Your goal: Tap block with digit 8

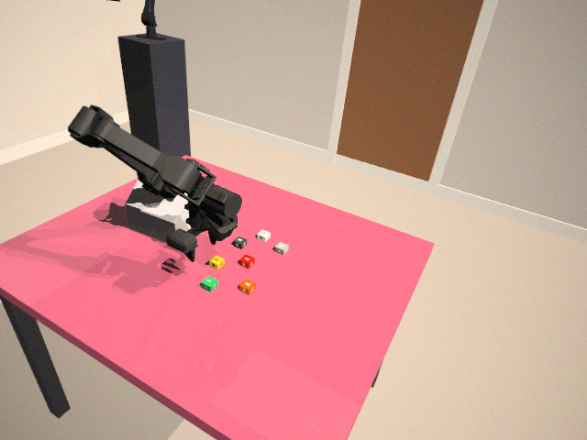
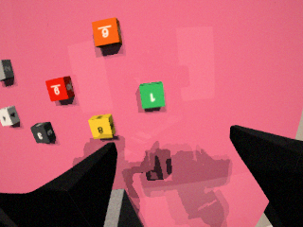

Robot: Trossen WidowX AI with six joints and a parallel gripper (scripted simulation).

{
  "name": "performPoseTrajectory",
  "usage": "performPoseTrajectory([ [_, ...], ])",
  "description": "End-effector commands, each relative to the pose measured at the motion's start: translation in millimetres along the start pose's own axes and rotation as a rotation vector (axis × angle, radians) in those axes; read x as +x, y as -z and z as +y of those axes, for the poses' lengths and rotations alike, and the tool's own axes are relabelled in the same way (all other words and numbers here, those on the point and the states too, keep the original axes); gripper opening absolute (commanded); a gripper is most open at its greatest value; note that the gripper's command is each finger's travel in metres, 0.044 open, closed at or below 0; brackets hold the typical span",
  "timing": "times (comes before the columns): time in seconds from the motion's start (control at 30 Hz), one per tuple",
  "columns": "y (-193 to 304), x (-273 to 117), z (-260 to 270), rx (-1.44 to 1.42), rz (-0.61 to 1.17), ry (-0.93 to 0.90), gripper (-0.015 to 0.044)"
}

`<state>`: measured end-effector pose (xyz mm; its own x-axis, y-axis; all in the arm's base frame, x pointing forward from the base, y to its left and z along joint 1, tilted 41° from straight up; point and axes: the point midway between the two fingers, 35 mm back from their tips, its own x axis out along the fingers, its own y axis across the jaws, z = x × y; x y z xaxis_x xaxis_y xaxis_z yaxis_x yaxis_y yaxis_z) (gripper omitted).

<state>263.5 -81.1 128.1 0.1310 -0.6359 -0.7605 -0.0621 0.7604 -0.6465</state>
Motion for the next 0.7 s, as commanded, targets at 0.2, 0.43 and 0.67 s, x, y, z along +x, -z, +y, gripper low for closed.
performPoseTrajectory([
  [0.2,-2.9,-0.8,4.2,0.014,-0.008,0.016,0.0400],
  [0.43,-2.9,-0.8,4.2,0.014,-0.008,0.016,0.0400],
  [0.67,2.1,0.1,43.7,0.013,-0.007,0.003,0.0400],
])
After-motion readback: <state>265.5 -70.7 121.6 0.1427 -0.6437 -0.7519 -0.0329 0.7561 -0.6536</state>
